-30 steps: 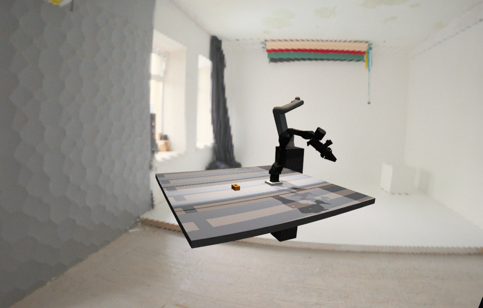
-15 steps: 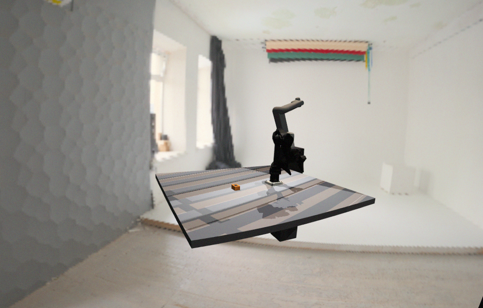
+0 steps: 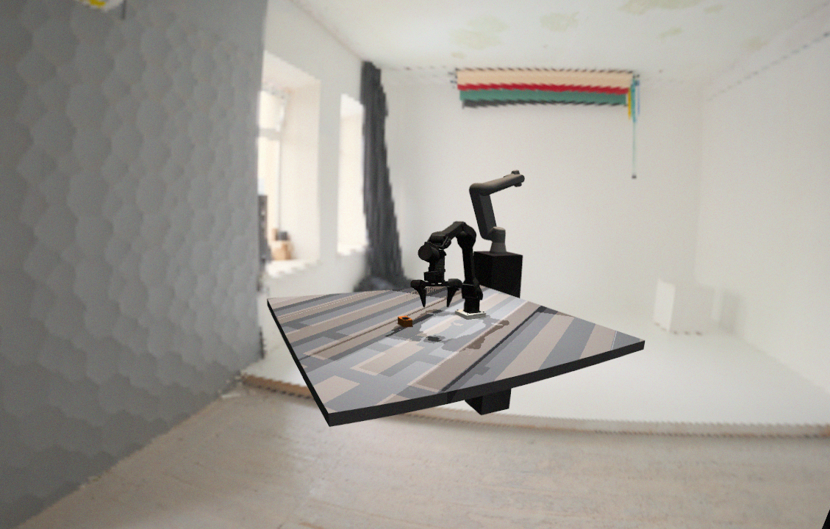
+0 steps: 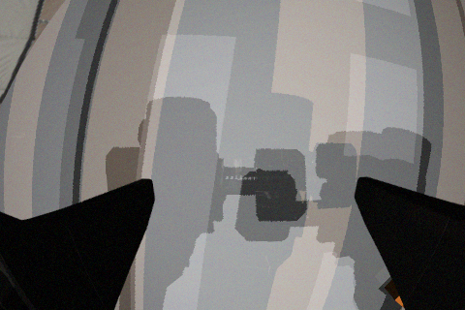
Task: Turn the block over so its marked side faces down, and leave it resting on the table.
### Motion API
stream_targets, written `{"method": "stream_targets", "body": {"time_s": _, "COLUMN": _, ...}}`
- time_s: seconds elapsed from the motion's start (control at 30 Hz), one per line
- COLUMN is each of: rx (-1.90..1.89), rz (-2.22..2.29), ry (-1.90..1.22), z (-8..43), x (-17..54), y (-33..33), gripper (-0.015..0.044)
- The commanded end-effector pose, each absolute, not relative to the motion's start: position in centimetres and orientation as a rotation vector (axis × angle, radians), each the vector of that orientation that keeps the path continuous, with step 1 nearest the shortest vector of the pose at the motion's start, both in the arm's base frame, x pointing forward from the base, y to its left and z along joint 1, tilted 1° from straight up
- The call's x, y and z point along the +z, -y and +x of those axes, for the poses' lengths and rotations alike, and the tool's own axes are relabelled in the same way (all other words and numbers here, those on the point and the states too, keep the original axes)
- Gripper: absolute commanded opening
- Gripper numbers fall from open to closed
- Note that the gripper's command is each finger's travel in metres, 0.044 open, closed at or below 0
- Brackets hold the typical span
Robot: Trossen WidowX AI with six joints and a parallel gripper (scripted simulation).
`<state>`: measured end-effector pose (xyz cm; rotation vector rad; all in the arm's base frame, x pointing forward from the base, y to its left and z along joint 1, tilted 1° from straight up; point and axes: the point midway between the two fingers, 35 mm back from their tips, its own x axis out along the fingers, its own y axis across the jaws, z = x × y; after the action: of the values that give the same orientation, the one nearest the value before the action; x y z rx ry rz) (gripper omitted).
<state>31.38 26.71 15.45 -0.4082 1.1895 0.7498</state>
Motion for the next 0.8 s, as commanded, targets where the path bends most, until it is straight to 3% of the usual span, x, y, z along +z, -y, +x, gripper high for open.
{"method": "stream_targets", "body": {"time_s": 0.0, "rx": 0.558, "rz": -0.328, "ry": -1.288, "z": 33.5, "x": 14.4, "y": -20.7, "gripper": 0.044}}
{"method": "stream_targets", "body": {"time_s": 0.33, "rx": 0.06, "rz": -0.082, "ry": -1.523, "z": 34.5, "x": 12.1, "y": -4.7, "gripper": 0.044}}
{"method": "stream_targets", "body": {"time_s": 0.77, "rx": 0.03, "rz": -0.066, "ry": -1.536, "z": 34.7, "x": 8.5, "y": -4.0, "gripper": 0.044}}
